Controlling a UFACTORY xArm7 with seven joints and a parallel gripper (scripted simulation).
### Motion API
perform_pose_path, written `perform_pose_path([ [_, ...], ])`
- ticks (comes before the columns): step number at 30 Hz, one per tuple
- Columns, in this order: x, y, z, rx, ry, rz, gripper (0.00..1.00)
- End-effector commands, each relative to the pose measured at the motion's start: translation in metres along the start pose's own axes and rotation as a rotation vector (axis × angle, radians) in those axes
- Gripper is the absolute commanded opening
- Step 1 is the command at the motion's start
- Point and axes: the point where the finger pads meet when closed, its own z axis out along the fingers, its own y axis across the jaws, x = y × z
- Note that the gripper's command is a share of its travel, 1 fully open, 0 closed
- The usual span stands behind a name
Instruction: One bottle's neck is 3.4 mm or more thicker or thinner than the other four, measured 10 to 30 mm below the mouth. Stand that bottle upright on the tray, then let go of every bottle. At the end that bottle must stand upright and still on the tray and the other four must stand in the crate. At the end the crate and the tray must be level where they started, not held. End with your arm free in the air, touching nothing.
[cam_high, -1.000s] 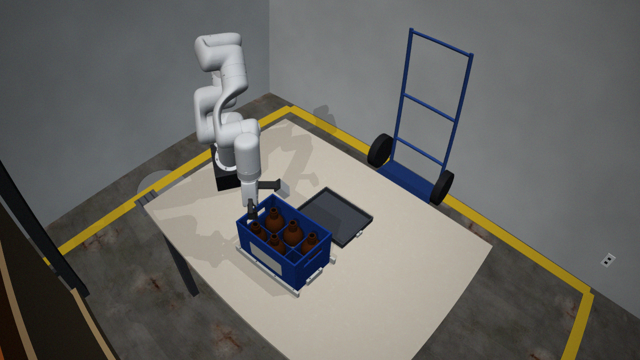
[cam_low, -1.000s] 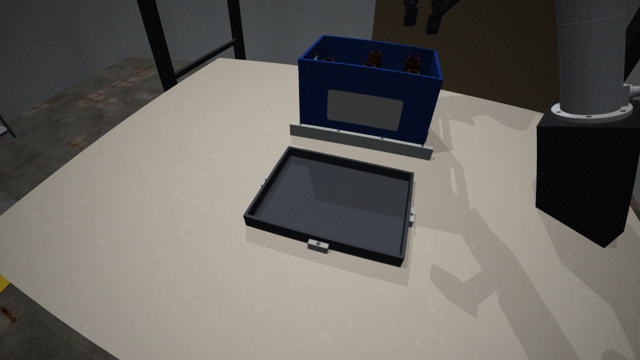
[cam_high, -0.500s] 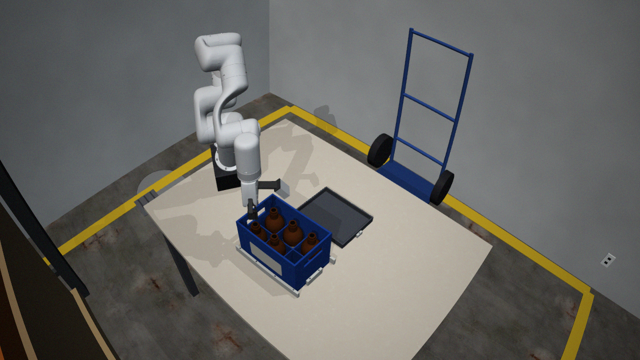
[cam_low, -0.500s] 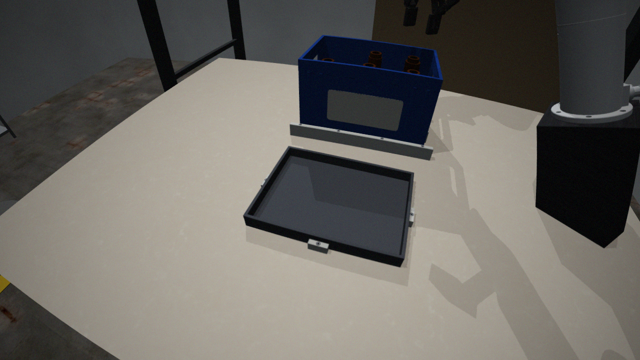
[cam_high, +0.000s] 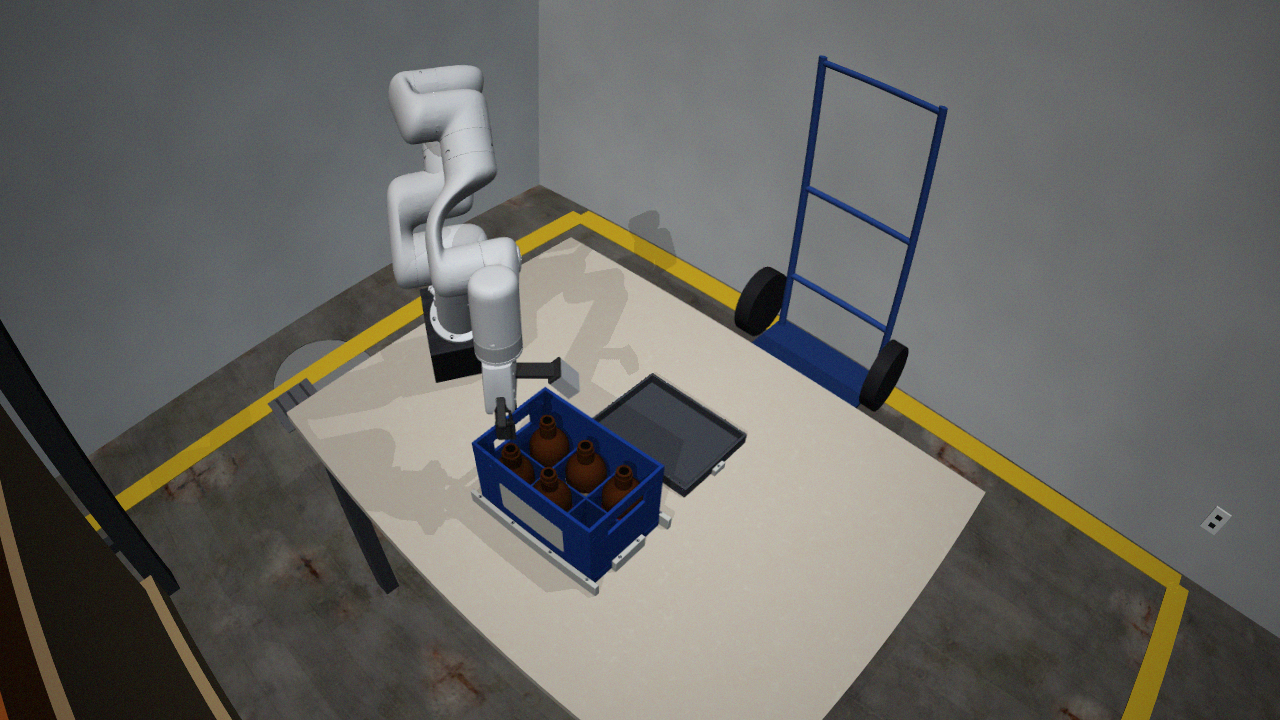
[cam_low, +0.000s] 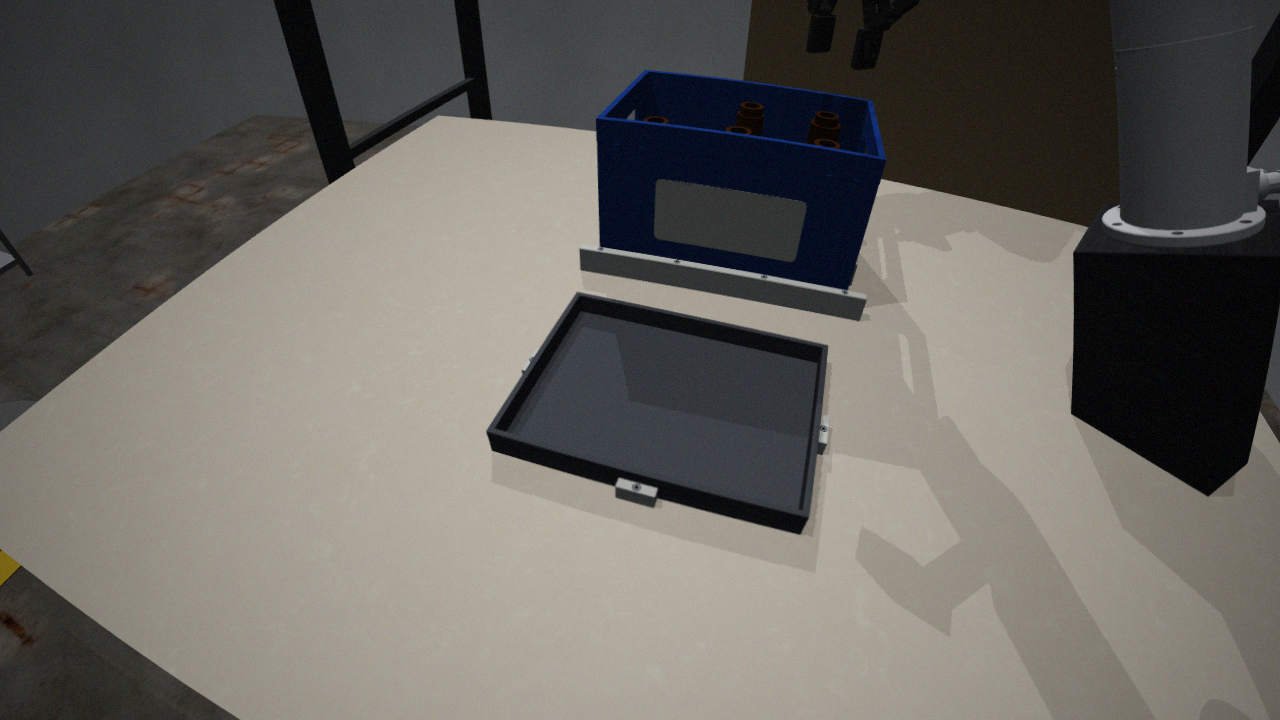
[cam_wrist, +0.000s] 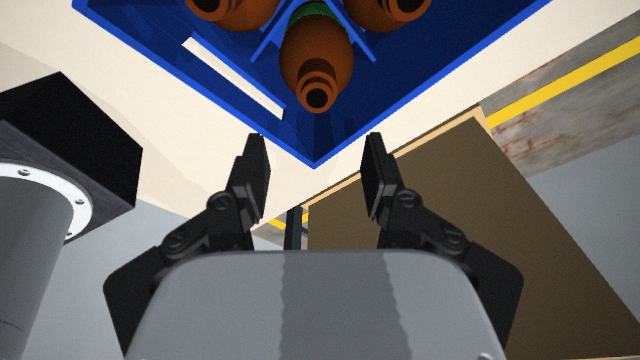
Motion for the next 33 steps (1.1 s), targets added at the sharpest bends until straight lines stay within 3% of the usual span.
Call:
perform_pose_path([
  [1, 0.000, 0.001, 0.000, -0.003, 0.001, 0.000, 0.65],
  [33, 0.000, 0.001, 0.031, -0.003, 0.001, 0.000, 0.65],
])
